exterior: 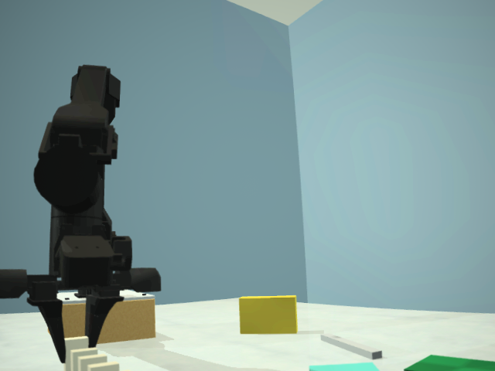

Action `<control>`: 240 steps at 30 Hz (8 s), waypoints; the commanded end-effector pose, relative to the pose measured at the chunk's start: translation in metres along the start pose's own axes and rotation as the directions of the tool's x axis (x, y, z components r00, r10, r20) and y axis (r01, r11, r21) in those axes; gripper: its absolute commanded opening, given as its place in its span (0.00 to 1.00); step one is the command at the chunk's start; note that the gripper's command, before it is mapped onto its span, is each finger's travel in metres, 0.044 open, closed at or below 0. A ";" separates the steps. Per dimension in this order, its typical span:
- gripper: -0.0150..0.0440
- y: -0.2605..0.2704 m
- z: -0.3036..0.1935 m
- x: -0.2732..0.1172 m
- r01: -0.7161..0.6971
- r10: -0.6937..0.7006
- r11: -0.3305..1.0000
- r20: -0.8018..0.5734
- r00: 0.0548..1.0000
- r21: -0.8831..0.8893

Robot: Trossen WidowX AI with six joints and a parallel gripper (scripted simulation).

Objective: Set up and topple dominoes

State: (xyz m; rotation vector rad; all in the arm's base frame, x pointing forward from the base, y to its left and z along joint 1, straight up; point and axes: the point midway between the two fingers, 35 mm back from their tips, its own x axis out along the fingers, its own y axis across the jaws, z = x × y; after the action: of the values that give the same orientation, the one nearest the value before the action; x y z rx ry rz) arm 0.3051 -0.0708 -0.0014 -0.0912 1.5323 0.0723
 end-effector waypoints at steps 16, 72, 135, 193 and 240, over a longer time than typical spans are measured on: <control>0.97 0.000 -0.001 0.002 0.001 -0.001 1.000 -0.003 1.000 -0.003; 1.00 -0.107 -0.113 0.022 0.014 -0.011 0.967 -0.014 1.000 0.254; 0.30 -0.127 -0.108 -0.090 0.013 -0.013 0.004 -0.013 1.000 1.000; 0.30 -0.162 -0.044 -0.003 0.174 -0.768 0.211 0.054 0.638 0.962; 0.30 -0.090 -0.110 -0.054 0.016 -0.996 0.004 0.002 0.092 1.000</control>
State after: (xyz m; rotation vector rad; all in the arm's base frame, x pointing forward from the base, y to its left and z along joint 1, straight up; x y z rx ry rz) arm 0.2078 -0.1726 0.0491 0.0788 0.0554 -1.4514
